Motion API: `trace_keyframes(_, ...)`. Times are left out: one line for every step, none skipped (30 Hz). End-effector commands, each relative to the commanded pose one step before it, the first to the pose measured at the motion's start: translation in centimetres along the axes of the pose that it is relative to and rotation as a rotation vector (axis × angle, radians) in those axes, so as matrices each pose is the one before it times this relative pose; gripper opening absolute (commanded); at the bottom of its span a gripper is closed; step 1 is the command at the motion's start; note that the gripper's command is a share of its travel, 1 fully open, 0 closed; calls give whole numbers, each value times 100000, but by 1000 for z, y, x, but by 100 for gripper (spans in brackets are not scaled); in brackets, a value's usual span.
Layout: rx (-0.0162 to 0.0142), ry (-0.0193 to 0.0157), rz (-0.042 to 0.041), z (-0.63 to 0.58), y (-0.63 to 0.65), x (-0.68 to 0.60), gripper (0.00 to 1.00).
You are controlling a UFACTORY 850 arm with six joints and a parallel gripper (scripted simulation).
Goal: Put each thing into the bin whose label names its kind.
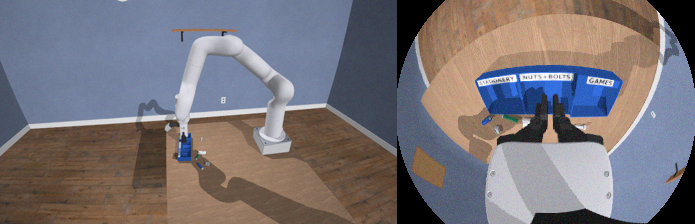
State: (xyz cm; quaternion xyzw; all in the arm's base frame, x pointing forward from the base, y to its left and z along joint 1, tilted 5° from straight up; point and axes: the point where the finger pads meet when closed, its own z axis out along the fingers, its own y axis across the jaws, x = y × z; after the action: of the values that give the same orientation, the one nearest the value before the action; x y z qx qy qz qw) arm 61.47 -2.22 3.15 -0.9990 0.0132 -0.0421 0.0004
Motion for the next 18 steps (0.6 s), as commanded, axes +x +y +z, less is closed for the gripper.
trace_keyframes(-4, 236, -15, 1057, -10, 138, 7)
trace_keyframes(0, 0, 0, 267, 0, 0, 7)
trace_keyframes(0, 0, 0, 267, 0, 0, 7)
trace_keyframes(0, 0, 0, 267, 0, 0, 7)
trace_keyframes(0, 0, 0, 267, 0, 0, 7)
trace_keyframes(0, 0, 0, 0, 0, 0, 7)
trace_keyframes(0, 0, 0, 0, 0, 0, 7)
trace_keyframes(0, 0, 0, 267, 0, 0, 7)
trace_keyframes(0, 0, 0, 267, 0, 0, 7)
trace_keyframes(0, 0, 0, 267, 0, -1, 7)
trace_keyframes(0, 0, 0, 267, 0, 0, 7)
trace_keyframes(0, 0, 0, 173, 0, 0, 7)
trace_keyframes(0, 0, 0, 0, 0, 0, 7)
trace_keyframes(0, 0, 0, 0, 0, 0, 7)
trace_keyframes(0, 0, 0, -5, 0, -4, 7)
trace_keyframes(0, 0, 0, 2, 0, 2, 7)
trace_keyframes(0, 0, 0, 1, 0, 1, 7)
trace_keyframes(0, 0, 0, 1, 0, 1, 7)
